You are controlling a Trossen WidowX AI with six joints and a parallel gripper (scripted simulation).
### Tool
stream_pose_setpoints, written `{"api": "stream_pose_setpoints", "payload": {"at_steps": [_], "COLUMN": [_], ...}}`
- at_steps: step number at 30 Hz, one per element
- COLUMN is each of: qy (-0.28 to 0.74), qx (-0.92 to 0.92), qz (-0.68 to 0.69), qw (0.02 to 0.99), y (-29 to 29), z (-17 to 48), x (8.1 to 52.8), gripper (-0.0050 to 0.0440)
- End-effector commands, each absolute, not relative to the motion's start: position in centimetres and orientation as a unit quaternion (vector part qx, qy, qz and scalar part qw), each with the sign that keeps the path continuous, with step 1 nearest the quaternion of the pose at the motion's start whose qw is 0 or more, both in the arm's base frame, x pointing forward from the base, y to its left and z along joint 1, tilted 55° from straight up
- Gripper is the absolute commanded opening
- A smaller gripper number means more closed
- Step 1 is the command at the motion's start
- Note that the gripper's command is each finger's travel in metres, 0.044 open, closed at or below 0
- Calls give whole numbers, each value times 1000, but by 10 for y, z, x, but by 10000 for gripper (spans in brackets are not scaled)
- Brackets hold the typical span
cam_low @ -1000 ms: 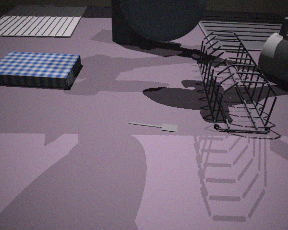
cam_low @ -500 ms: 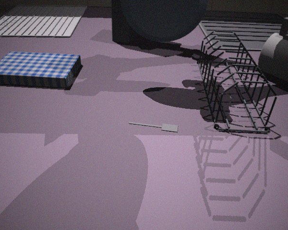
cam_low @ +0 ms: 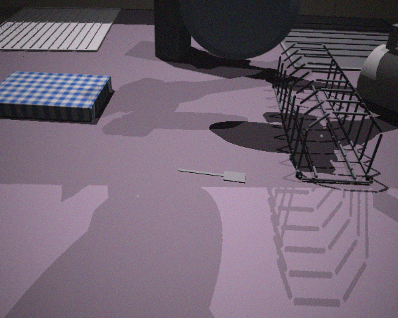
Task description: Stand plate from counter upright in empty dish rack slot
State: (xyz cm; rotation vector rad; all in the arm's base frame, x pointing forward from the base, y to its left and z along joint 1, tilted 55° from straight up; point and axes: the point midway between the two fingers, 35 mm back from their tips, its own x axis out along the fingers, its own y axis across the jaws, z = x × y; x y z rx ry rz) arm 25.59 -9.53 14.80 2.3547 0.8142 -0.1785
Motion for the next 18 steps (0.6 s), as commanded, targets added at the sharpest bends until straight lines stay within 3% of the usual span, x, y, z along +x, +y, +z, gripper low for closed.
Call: {"api": "stream_pose_setpoints", "payload": {"at_steps": [1,18], "qy": [305,308], "qx": [893,891], "qz": [-68,-72], "qw": [325,326], "y": [-96,-81], "z": [159,184], "x": [258,260], "gripper": [0,0]}}
